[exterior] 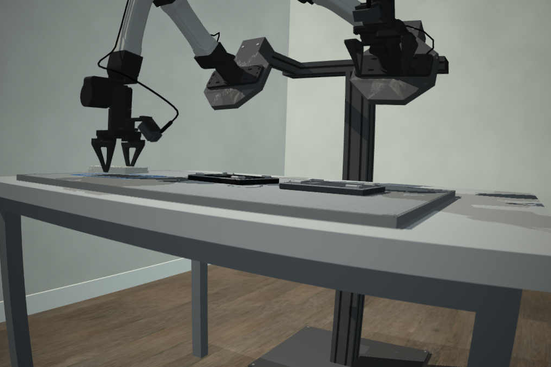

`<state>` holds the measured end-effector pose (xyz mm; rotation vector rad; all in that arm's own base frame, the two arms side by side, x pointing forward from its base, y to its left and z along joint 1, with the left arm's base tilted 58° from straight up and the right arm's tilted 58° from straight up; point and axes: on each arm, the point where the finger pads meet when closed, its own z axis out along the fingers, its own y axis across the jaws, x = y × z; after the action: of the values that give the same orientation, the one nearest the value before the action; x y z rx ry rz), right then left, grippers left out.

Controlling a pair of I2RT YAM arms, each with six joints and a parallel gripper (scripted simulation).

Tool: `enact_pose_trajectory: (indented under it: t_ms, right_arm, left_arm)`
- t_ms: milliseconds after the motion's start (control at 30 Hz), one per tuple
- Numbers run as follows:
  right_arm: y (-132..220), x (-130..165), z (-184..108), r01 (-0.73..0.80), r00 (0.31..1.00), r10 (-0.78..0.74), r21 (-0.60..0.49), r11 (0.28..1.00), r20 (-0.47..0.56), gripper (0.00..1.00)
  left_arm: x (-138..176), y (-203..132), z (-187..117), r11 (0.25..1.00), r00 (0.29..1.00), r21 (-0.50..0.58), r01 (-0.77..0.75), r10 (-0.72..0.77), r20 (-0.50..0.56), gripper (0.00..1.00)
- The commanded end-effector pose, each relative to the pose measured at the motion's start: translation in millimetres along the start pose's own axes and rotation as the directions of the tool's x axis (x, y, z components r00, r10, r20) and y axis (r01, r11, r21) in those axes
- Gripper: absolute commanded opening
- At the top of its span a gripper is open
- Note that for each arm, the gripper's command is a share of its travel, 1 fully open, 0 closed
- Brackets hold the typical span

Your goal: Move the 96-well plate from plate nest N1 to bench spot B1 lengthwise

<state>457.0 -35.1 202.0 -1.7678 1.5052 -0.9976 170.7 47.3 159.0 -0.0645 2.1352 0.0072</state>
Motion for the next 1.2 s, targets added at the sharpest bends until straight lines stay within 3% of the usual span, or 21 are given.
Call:
enact_pose_trajectory:
  t_ms: [0, 1167]
  right_arm:
    - [7, -2, 8, -0.007, 1.000, 0.007, -0.013, 1.000, -0.001, 0.00]
    - [-6, -1, 9, -0.004, 1.000, 0.004, 0.014, 1.000, -0.005, 0.00]
  left_arm:
    - [-2, -1, -1, 1.000, 1.000, 0.005, -0.009, 0.009, 0.007, 1.00]
    - [-2, -1, -1, 1.000, 1.000, 0.005, -0.009, 0.009, 0.007, 1.00]
